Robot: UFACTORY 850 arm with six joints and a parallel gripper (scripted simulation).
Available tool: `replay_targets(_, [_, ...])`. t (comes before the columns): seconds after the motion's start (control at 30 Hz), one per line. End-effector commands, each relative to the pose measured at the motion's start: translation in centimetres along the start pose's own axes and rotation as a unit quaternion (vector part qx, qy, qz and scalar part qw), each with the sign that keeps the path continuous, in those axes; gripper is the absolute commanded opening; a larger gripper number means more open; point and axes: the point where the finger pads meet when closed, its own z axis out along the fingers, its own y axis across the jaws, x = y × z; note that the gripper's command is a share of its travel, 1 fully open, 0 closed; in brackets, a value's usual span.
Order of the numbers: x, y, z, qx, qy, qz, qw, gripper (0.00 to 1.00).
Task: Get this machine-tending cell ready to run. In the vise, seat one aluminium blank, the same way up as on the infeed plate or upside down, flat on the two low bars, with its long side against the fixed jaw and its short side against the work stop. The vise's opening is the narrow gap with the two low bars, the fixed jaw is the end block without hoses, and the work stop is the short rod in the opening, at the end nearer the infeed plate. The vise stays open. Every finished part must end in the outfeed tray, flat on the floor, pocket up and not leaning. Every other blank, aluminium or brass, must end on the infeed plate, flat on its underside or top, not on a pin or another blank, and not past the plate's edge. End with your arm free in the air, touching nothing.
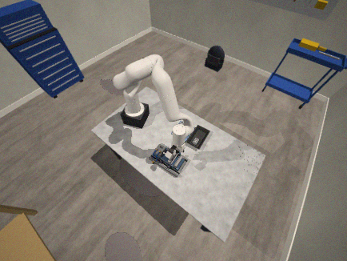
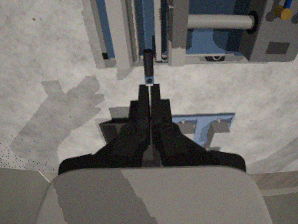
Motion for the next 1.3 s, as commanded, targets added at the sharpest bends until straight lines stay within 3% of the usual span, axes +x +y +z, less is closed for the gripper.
replay_targets(0.0, [0.0,-0.1,-0.1,0.001,0.0,0.0,1.0,0.0])
replay_targets(0.57, [0.0,-0.1,-0.1,0.001,0.0,0.0,1.0,0.0])
replay_targets(0.63, [-1.7,0.0,-0.1,0.001,0.001,0.0,1.0,0.0])
replay_targets(0.67, [-3.7,0.2,0.0,0.0,0.001,0.0,1.0,0.0])
replay_targets(0.73, [-3.7,0.2,0.0,0.0,0.001,0.0,1.0,0.0])
replay_targets(0.77, [-5.9,0.5,0.0,0.0,0.001,0.0,1.0,0.0])
replay_targets(1.23, [-17.6,3.9,0.1,0.0,0.003,0.0,1.0,0.0])
replay_targets(1.27, [-17.6,3.9,0.1,0.0,0.003,0.0,1.0,0.0])
